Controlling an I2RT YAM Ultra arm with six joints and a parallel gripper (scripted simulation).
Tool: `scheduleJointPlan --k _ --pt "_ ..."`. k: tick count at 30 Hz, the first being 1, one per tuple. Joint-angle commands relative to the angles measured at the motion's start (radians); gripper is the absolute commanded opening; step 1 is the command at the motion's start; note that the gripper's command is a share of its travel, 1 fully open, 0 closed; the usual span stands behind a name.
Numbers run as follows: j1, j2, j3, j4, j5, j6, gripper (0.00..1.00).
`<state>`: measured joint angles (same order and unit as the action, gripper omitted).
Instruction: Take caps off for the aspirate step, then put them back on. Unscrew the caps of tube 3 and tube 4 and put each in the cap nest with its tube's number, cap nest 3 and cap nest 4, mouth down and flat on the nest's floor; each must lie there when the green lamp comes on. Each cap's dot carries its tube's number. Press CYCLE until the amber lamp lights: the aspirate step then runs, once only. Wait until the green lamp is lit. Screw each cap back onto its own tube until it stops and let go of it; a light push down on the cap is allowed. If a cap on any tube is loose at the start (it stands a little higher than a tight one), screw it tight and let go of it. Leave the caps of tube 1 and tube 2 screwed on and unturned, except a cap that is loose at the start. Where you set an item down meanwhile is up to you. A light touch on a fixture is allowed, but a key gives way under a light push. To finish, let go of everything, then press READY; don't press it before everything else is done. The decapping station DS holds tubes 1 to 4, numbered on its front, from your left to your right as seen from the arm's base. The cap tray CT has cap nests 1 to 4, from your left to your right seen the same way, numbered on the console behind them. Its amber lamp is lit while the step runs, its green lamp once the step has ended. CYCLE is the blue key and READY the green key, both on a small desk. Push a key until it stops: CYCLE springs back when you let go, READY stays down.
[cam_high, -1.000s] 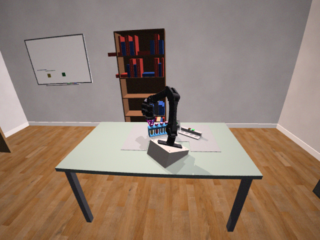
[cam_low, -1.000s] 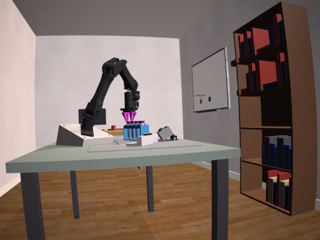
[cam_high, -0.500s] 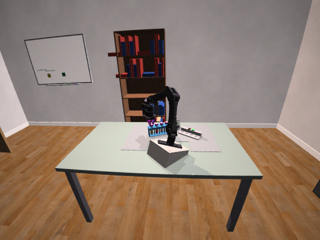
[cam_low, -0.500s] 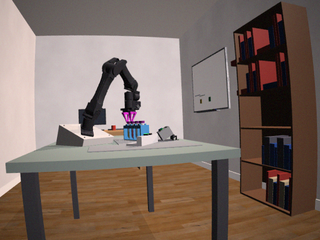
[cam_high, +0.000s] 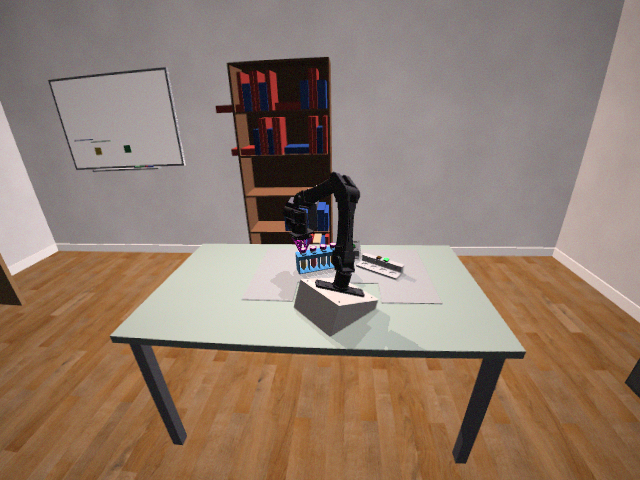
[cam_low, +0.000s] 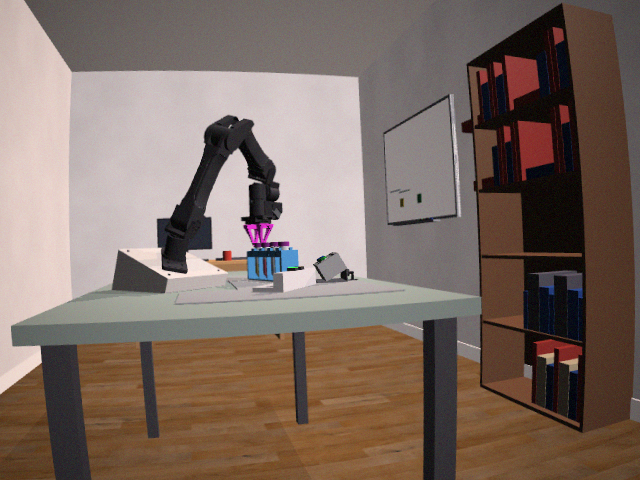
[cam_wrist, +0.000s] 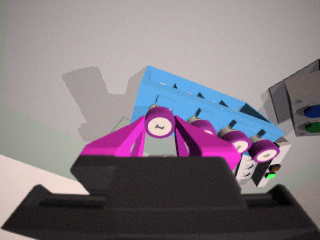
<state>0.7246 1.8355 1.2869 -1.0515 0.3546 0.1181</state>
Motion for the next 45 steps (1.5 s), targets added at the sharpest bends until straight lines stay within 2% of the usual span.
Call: scheduleJointPlan --k 1,22,23,37,45 --pt "0.002 -0.006 0.004 0.006 -0.002 0.123 0.0" --pt "0.002 -0.006 0.004 0.006 -0.002 0.123 0.0" --pt "0.002 -0.006 0.004 0.006 -0.002 0.123 0.49" --pt "0.002 -0.006 0.004 0.006 -0.002 0.123 0.49" --pt "0.027 -0.023 0.074 -0.091 -0.002 0.15 0.49"
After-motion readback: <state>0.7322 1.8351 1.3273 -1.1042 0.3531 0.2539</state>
